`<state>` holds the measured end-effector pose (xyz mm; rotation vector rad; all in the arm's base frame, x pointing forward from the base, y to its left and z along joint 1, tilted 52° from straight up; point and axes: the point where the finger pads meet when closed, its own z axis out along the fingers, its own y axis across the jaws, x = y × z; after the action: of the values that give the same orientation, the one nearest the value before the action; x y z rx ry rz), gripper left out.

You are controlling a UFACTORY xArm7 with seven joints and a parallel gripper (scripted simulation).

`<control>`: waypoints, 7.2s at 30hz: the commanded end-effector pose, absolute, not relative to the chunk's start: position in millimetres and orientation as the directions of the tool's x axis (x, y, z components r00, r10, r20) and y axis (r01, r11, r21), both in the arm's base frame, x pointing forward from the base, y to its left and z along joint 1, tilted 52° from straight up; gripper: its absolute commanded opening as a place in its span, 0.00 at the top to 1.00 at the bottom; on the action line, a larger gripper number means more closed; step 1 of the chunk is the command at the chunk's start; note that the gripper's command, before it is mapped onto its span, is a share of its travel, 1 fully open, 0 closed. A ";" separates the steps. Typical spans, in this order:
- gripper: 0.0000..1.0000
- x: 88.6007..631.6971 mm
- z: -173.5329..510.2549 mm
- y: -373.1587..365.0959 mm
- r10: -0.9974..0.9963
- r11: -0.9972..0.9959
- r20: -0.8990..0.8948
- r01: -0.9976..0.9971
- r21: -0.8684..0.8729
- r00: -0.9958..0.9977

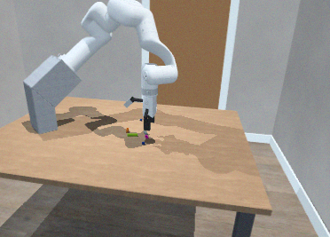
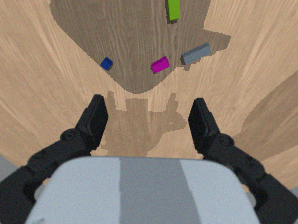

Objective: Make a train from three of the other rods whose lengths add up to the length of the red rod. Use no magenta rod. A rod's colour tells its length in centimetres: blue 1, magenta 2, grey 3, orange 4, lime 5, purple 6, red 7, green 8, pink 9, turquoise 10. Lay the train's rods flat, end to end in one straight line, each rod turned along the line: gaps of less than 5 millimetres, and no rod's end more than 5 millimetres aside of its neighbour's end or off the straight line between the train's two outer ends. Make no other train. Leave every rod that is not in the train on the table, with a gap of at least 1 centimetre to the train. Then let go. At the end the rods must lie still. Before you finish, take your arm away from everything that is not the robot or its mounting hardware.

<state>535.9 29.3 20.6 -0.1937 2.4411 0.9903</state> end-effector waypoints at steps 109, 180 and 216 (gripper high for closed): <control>0.00 485.0 -6.4 44.7 -0.378 -0.589 0.045 -0.202 -0.782 0.925; 0.00 502.7 2.0 30.2 -0.056 -0.729 0.497 0.305 -0.613 0.866; 0.00 497.4 4.0 35.6 -0.119 -0.717 0.440 0.229 -0.658 0.890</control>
<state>501.3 32.4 1.5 -2.3038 -0.1660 -0.6321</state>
